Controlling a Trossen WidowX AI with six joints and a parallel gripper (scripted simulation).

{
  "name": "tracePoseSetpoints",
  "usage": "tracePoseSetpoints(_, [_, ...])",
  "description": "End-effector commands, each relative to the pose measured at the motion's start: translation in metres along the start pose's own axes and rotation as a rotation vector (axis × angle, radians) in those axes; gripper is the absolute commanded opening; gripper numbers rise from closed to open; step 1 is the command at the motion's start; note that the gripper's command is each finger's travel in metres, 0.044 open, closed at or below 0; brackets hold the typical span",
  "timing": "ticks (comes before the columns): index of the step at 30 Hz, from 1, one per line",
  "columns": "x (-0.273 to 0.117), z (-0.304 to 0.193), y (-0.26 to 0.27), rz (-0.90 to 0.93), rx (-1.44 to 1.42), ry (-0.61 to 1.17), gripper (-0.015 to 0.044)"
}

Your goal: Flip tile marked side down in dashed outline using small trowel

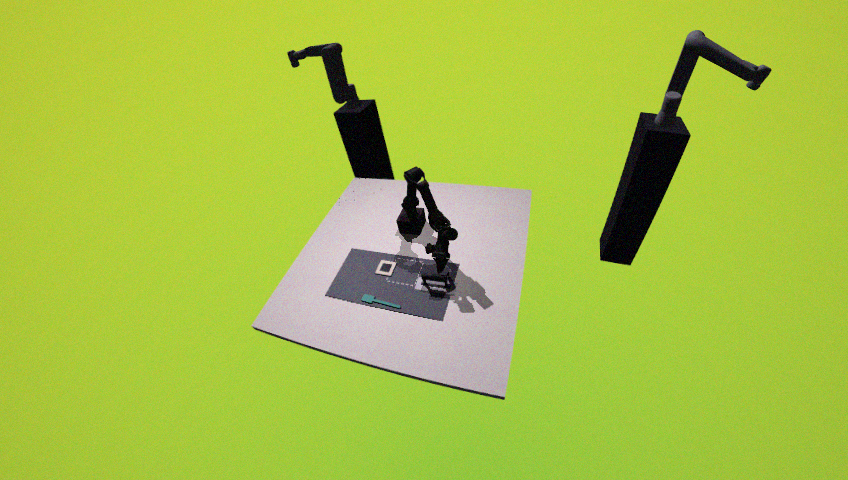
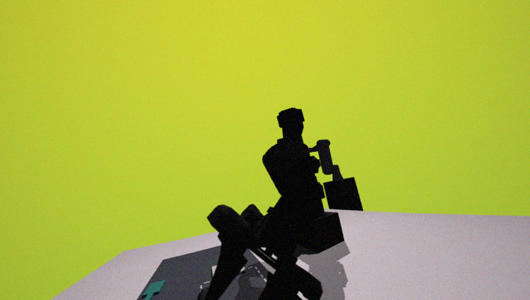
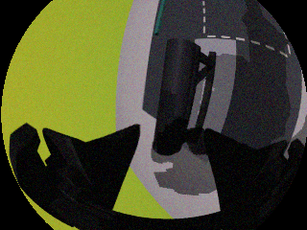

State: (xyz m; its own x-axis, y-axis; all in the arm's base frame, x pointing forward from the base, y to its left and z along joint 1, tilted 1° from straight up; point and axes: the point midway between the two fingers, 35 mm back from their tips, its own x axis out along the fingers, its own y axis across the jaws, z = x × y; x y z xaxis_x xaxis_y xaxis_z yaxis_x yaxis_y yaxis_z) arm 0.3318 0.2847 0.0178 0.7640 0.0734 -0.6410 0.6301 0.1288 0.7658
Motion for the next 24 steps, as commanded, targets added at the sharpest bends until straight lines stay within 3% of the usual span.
tracePoseSetpoints(1, [-0.002, 0.004, -0.002, 0.020, 0.082, -0.010, 0.0300])
tracePoseSetpoints(24, [0.027, 0.004, 0.000, 0.017, 0.083, -0.010, 0.0300])
